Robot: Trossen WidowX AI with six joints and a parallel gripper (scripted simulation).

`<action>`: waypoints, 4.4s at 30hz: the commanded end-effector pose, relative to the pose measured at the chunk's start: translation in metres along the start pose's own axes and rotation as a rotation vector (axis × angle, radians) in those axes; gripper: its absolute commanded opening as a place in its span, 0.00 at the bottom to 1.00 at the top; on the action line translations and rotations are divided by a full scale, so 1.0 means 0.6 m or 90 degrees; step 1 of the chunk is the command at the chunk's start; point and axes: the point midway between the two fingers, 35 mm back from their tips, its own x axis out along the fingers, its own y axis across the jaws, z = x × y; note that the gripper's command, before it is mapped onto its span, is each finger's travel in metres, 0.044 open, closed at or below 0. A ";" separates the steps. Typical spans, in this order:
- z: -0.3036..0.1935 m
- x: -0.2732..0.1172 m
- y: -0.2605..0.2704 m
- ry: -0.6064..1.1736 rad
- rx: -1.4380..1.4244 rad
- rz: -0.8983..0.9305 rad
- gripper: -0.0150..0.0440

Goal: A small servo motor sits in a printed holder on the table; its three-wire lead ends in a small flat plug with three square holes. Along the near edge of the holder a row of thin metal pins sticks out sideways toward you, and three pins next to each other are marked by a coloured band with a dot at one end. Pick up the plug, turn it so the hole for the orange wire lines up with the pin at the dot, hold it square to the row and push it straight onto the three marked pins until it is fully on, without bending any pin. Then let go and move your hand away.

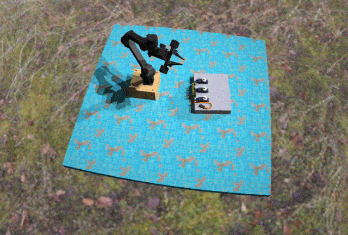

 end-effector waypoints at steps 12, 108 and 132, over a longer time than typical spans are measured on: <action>-0.093 0.062 0.060 0.055 -0.173 0.110 0.45; -0.584 0.232 -0.292 0.987 -0.329 -0.286 0.36; -0.506 0.229 -0.232 0.978 -0.304 -0.310 0.25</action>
